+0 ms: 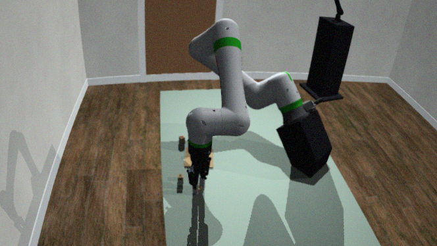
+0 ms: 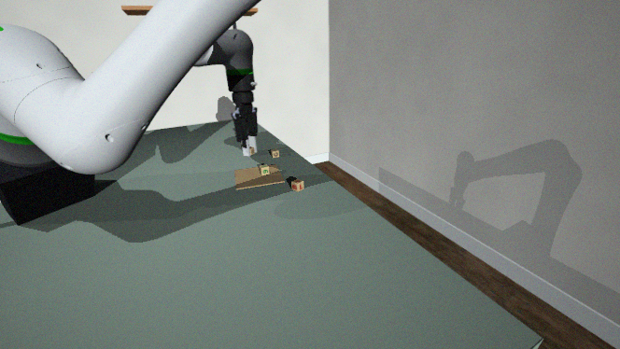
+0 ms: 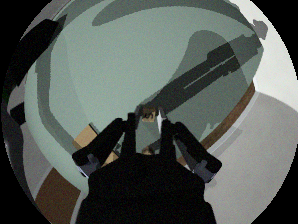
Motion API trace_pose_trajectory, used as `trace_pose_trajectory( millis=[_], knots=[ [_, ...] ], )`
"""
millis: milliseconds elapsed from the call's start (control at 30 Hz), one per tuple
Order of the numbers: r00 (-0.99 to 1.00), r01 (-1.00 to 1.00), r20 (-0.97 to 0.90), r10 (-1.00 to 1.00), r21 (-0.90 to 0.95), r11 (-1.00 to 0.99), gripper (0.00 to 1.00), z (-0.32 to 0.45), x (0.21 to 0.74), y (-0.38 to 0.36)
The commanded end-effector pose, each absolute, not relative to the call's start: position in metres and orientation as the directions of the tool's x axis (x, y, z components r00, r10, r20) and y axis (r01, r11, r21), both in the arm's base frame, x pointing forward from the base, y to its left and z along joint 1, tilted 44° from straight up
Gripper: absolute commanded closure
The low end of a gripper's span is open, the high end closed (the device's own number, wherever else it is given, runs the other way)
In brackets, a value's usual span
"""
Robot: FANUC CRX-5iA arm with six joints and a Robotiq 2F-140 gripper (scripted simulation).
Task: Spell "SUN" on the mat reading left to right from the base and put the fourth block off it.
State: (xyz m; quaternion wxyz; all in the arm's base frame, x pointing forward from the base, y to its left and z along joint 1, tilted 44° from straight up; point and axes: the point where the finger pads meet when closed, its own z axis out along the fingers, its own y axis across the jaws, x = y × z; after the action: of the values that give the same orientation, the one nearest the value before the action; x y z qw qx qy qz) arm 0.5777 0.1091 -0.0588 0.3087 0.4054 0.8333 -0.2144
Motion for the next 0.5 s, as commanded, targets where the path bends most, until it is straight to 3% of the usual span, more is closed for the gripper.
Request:
trace_pose_trajectory(
  millis=[0,67,100,467],
  knots=[
    [-0.481,0.808,-0.688,0.543,-0.107,0.58,0.75,-0.0587,0.5778,0.1094],
    [-0.481,0.808,-0.688,0.543,-0.107,0.58,0.75,-0.0587,0.5778,0.1094],
    [-0.481,0.808,-0.688,0.543,-0.107,0.58,0.87,-0.0587,0.5778,0.1094],
    [-0.481,0.808,-0.688,0.543,-0.107,0.58,0.87,-0.0587,0.5778,0.1094]
  ],
)
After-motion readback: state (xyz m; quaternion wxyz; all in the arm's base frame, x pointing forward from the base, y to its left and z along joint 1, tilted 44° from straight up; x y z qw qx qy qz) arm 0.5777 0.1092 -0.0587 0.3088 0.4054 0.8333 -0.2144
